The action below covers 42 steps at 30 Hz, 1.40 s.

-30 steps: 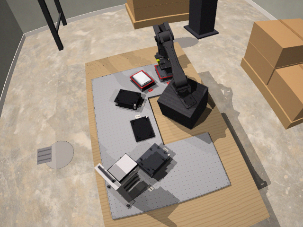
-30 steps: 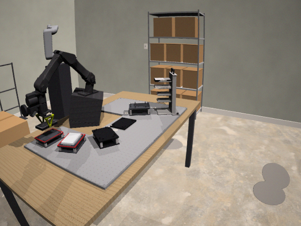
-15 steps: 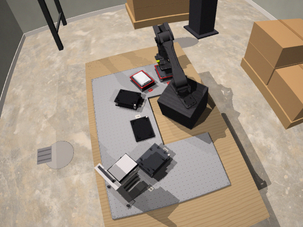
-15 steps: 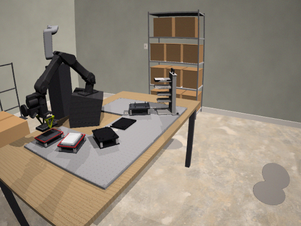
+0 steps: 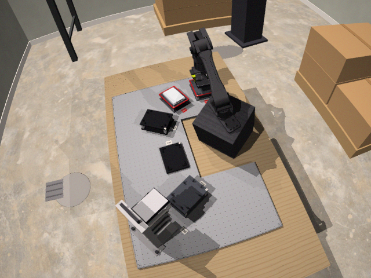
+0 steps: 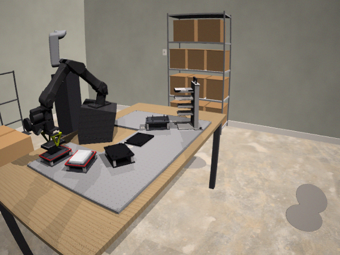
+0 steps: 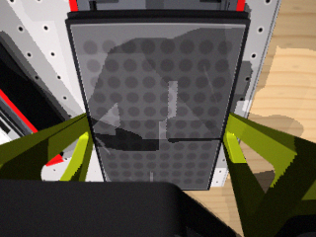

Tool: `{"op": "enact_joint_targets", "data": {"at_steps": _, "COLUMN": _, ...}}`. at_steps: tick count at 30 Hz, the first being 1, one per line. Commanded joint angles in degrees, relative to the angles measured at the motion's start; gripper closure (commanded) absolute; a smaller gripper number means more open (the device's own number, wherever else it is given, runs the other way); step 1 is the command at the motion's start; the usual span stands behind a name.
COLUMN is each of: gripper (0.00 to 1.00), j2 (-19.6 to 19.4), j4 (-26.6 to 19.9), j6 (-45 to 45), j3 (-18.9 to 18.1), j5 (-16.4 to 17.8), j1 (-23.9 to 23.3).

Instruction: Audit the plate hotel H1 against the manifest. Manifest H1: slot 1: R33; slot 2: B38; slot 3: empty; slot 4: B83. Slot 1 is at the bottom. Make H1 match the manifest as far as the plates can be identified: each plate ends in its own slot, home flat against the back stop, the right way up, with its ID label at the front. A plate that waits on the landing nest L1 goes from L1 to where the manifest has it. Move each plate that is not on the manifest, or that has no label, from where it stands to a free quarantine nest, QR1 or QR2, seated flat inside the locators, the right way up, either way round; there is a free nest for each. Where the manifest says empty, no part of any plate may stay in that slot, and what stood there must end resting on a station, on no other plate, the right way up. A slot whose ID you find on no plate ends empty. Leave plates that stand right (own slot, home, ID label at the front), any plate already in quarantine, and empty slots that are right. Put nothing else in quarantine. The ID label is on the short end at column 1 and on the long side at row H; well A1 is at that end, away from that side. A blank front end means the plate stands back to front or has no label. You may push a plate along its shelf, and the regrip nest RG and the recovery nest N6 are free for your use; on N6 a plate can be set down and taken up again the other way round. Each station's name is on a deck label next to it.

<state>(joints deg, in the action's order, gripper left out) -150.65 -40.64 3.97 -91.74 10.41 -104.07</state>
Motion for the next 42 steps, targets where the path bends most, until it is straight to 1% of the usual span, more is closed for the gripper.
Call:
{"op": "enact_joint_targets", "data": {"at_steps": 1, "gripper": 0.14, "j2": -0.71, "j4": 1.12, "j6": -0.32, "j3": -0.25, "j5": 0.3, "j1": 0.39}}
{"op": "enact_joint_targets", "data": {"at_steps": 3, "gripper": 0.14, "j2": -0.71, "j4": 1.12, "j6": -0.32, "j3": -0.25, "j5": 0.3, "j1": 0.39}}
{"op": "enact_joint_targets", "data": {"at_steps": 4, "gripper": 0.14, "j2": -0.11, "j4": 1.17, "j6": -0.3, "j3": -0.14, "j5": 0.31, "j1": 0.47}}
{"op": "enact_joint_targets", "data": {"at_steps": 6, "gripper": 0.14, "j2": -0.97, "j4": 1.42, "j6": -0.37, "j3": 0.02, "j5": 0.32, "j1": 0.52}}
{"op": "enact_joint_targets", "data": {"at_steps": 11, "gripper": 0.14, "j2": -1.29, "j4": 1.87, "j6": -0.43, "j3": 1.17, "j5": 0.29, "j1": 0.38}}
{"op": "enact_joint_targets", "data": {"at_steps": 17, "gripper": 0.14, "j2": -1.58, "j4": 2.5, "j6": -0.55, "j3": 1.25, "j5": 0.35, "j1": 0.78}}
{"op": "enact_joint_targets", "data": {"at_steps": 20, "gripper": 0.14, "j2": -1.88, "j4": 2.61, "j6": -0.56, "j3": 1.06, "j5": 0.35, "j1": 0.76}}
{"op": "enact_joint_targets", "data": {"at_steps": 21, "gripper": 0.14, "j2": -1.97, "j4": 2.77, "j6": -0.55, "j3": 0.33, "j5": 0.37, "j1": 0.24}}
{"op": "enact_joint_targets", "data": {"at_steps": 35, "gripper": 0.14, "j2": -3.27, "j4": 4.09, "j6": -0.82, "j3": -0.53, "j5": 0.35, "j1": 1.02}}
{"op": "enact_joint_targets", "data": {"at_steps": 38, "gripper": 0.14, "j2": -2.82, "j4": 4.0, "j6": -0.79, "j3": -0.74, "j5": 0.35, "j1": 0.56}}
{"op": "enact_joint_targets", "data": {"at_steps": 42, "gripper": 0.14, "j2": -3.82, "j4": 4.52, "j6": -0.87, "j3": -0.98, "j5": 0.34, "j1": 0.69}}
